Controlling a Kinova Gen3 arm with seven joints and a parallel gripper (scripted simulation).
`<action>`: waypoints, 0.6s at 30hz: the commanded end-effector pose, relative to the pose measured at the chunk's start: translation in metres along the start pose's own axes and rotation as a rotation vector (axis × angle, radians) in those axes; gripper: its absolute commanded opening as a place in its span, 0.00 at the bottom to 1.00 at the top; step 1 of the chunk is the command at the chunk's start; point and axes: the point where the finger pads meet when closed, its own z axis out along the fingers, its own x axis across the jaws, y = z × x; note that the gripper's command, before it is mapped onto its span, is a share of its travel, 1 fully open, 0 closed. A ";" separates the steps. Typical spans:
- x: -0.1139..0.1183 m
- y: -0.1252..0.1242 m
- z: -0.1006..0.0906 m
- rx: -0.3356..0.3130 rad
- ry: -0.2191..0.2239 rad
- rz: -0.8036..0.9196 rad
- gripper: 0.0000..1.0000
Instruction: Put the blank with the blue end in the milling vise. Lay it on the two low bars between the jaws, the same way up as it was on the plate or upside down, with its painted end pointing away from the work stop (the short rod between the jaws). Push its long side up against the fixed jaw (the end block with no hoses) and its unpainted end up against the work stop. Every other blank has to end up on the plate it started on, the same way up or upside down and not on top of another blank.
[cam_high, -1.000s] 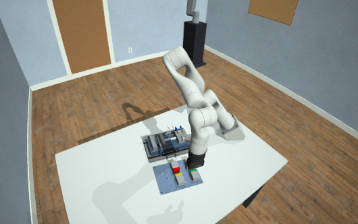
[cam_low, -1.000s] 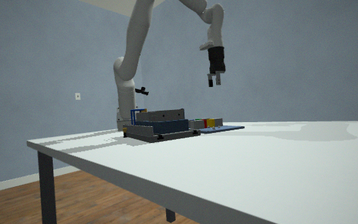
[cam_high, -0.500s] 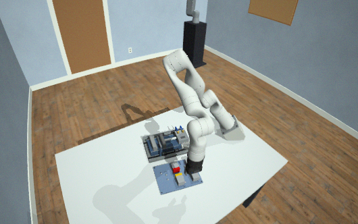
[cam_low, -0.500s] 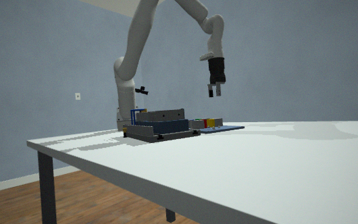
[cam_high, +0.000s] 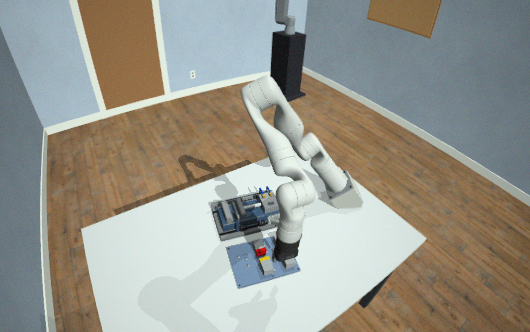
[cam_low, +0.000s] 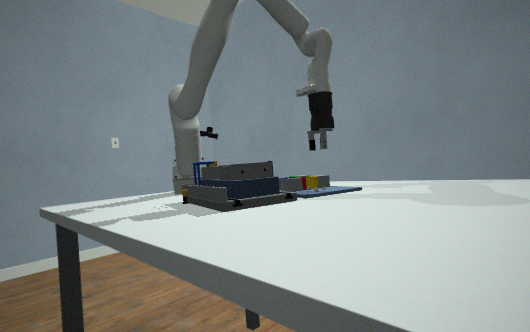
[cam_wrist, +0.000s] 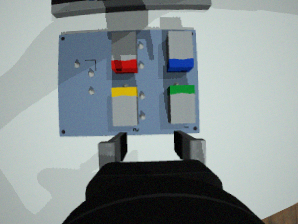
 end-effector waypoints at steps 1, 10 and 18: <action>0.000 -0.001 0.002 0.005 0.001 0.000 1.00; 0.000 -0.001 -0.004 0.003 0.000 0.000 1.00; 0.000 -0.001 -0.006 0.005 0.001 0.000 1.00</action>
